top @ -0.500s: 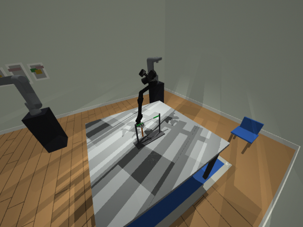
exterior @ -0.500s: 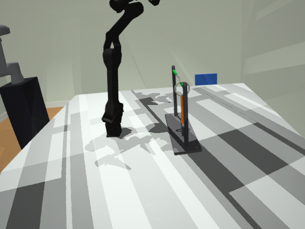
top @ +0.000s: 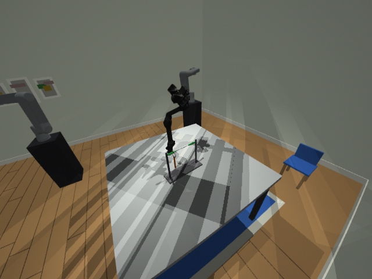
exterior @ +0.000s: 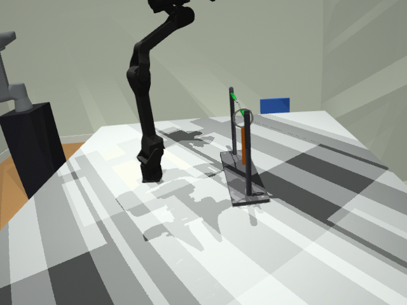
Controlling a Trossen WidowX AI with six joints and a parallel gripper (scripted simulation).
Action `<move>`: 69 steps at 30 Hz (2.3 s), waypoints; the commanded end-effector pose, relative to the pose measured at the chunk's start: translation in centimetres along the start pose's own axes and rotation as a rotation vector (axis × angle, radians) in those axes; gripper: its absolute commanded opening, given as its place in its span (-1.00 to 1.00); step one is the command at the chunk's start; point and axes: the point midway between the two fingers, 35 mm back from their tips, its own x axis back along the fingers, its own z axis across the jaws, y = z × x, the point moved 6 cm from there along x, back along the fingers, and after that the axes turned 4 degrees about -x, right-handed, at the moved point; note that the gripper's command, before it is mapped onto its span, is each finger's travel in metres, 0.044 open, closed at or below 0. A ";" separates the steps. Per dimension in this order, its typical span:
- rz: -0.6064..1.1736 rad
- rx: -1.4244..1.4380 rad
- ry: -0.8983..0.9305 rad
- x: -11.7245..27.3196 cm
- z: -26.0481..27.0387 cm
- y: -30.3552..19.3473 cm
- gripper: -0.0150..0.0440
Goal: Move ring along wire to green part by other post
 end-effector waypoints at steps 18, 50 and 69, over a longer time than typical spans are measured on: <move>-0.360 0.171 -0.102 -2.9 3.3 -7.1 0.05; -0.110 0.021 0.667 3.7 15.4 -34.3 0.05; 0.435 -0.391 0.928 14.0 19.5 -49.1 0.05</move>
